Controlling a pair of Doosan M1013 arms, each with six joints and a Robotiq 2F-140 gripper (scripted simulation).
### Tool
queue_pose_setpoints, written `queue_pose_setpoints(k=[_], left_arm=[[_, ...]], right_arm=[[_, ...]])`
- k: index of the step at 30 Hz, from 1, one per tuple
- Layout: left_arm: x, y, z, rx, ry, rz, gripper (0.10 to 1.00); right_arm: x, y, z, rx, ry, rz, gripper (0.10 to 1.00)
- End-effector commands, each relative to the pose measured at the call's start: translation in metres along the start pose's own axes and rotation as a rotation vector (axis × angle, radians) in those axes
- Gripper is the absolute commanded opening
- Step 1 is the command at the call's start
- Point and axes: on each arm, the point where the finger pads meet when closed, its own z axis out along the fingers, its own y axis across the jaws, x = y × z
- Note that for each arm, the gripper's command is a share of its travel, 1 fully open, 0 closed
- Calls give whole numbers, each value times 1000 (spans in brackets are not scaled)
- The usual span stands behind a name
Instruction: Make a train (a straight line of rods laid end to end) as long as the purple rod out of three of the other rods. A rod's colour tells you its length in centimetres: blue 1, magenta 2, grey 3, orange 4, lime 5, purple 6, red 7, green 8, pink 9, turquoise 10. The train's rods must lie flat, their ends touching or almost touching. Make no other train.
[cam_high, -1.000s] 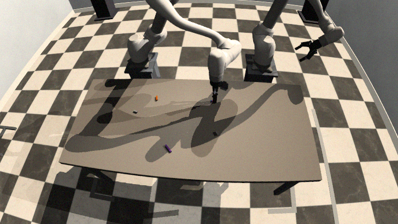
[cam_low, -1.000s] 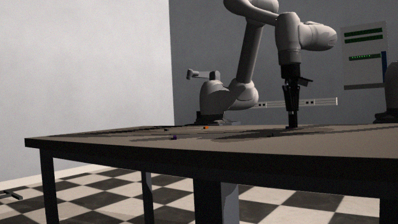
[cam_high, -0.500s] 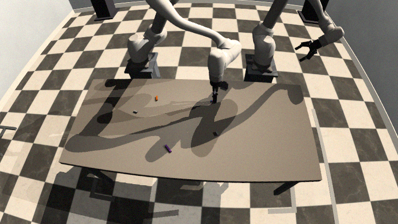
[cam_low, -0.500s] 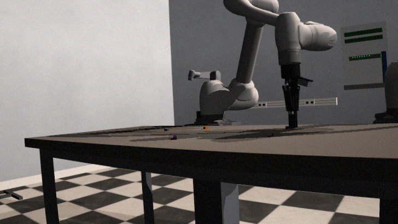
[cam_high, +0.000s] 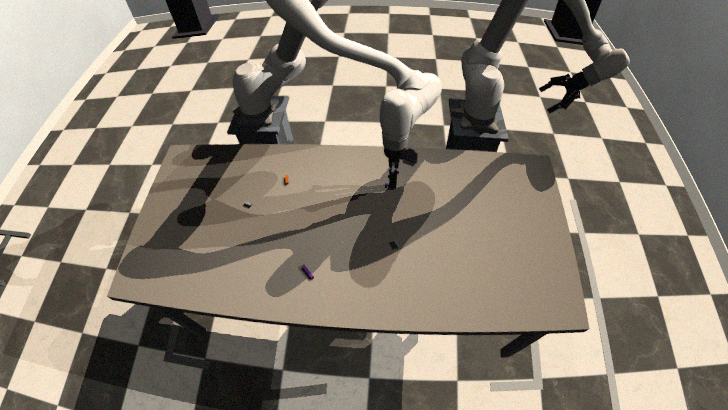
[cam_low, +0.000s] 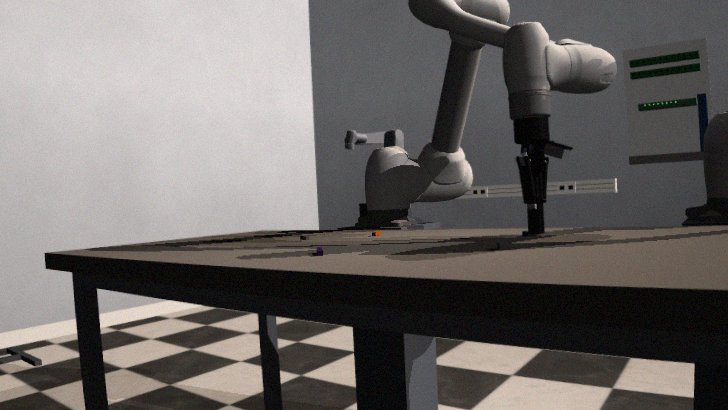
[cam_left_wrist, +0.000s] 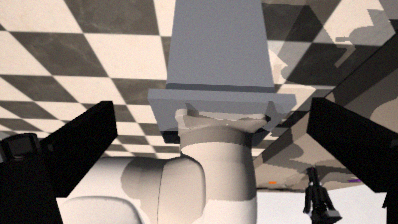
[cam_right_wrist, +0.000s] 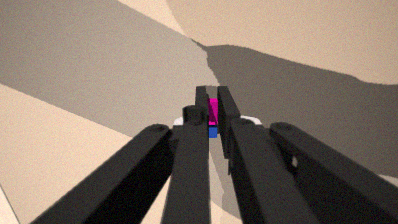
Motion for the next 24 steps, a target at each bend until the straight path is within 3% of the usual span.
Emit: queue_pose_setpoints(k=[1, 24], left_arm=[[0, 0, 0, 0, 1, 0, 1000], [0, 0, 0, 0, 1, 0, 1000]], right_arm=[[0, 0, -1, 0, 1, 0, 124], [-3, 0, -1, 0, 1, 0, 124]])
